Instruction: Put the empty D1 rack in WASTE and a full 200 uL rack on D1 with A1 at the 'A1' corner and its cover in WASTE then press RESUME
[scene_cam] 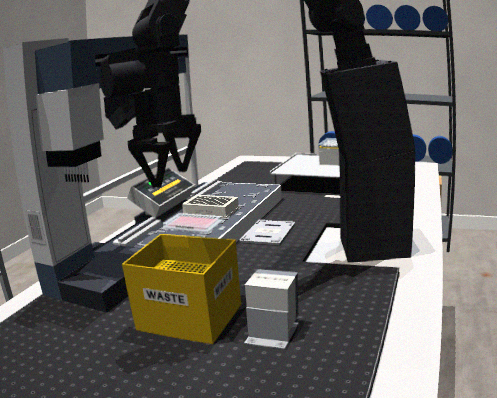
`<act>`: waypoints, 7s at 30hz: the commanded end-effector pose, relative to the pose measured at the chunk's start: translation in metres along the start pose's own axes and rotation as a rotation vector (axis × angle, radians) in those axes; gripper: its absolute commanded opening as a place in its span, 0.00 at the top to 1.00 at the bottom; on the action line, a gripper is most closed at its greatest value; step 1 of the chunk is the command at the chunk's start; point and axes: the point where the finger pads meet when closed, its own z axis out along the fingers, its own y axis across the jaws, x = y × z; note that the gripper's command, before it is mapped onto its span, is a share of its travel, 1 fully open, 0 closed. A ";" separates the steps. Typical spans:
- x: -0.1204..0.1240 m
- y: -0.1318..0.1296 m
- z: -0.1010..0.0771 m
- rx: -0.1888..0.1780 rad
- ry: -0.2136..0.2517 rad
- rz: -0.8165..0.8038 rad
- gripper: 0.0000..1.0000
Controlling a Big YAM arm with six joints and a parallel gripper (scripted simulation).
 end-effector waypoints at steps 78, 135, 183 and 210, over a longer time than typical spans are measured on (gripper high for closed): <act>0.001 0.007 -0.007 -0.006 -0.008 0.148 0.00; 0.009 0.009 0.004 -0.006 -0.007 0.122 0.00; 0.011 0.005 0.010 0.000 -0.004 0.118 0.00; 0.011 0.005 0.010 0.000 -0.004 0.118 0.00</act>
